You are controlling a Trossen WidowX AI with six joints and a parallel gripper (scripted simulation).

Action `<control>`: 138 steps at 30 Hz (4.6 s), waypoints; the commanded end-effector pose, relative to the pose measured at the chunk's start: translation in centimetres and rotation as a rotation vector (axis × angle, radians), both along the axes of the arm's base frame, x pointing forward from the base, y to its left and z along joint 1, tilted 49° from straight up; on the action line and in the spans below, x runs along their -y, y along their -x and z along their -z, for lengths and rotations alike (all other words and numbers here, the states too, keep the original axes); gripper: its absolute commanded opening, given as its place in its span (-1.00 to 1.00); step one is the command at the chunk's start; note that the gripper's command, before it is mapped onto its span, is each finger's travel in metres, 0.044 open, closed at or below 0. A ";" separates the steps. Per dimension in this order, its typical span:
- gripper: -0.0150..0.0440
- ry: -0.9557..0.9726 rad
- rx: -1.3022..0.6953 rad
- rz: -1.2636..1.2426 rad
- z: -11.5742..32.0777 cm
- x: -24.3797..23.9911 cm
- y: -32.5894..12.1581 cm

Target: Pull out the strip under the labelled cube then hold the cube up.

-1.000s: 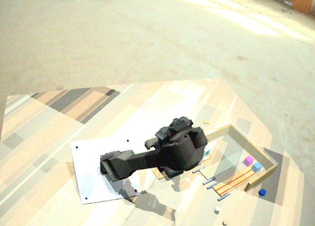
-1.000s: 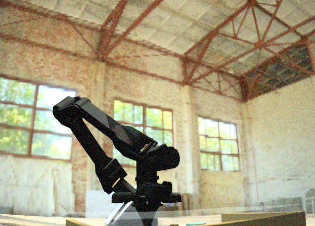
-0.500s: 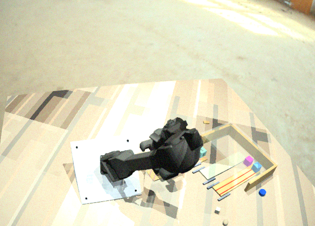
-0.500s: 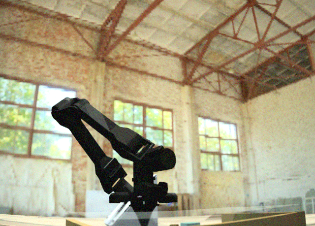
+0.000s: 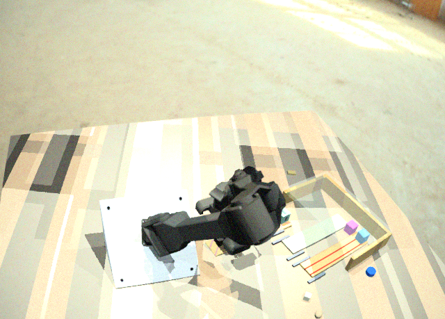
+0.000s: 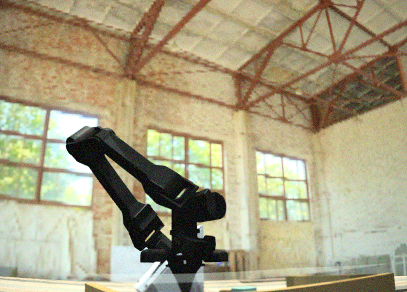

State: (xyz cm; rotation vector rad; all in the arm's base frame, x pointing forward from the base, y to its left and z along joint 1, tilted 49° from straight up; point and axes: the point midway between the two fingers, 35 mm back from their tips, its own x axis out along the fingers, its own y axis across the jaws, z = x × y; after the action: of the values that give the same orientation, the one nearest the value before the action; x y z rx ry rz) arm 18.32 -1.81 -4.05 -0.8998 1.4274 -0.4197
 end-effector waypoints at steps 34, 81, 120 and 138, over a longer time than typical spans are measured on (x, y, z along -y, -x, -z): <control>-0.49 0.003 -0.023 0.014 -2.7 -3.1 0.4; 1.00 0.012 -0.078 -0.043 -1.6 -9.6 -15.6; 0.36 0.012 -0.075 -0.043 1.5 -8.2 -20.8; 0.18 0.006 -0.069 -0.039 2.4 -7.0 -21.0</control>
State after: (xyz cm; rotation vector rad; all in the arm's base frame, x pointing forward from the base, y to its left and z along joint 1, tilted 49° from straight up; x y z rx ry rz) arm 39.30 5.22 -6.50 -0.9543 1.4706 -0.3662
